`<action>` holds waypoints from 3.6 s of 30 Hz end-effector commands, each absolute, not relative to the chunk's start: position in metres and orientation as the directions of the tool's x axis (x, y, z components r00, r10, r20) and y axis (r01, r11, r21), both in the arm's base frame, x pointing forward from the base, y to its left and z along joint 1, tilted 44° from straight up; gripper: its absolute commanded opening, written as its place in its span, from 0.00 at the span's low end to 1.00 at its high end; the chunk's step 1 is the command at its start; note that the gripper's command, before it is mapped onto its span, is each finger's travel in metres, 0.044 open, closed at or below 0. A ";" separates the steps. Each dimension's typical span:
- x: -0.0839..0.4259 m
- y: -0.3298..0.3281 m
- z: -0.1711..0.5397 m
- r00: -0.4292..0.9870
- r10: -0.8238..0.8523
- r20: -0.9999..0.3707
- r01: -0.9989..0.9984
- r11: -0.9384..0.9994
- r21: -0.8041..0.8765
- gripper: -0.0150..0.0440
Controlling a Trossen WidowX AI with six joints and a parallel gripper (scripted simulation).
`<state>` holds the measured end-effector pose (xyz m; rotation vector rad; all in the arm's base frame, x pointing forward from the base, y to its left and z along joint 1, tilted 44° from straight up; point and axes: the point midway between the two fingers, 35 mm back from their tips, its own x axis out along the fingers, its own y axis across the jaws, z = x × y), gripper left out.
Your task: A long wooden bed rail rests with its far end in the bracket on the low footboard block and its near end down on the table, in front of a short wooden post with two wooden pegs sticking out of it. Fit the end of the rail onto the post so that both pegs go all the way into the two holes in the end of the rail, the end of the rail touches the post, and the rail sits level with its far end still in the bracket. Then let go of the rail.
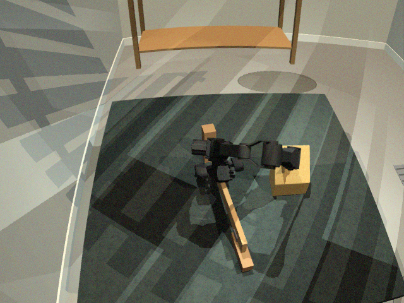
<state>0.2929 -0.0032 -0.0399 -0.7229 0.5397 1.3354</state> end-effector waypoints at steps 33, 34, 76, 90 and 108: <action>0.291 -0.015 -0.027 0.173 0.673 -0.719 -0.983 0.078 -0.163 0.25; 0.291 -0.014 -0.028 0.173 0.673 -0.719 -0.983 0.078 -0.163 0.25; 0.291 -0.017 -0.033 0.173 0.673 -0.720 -0.983 0.078 -0.163 0.25; 0.291 -0.021 -0.035 0.173 0.672 -0.720 -0.983 0.078 -0.163 0.25; 0.291 -0.025 -0.039 0.173 0.672 -0.720 -0.983 0.078 -0.163 0.25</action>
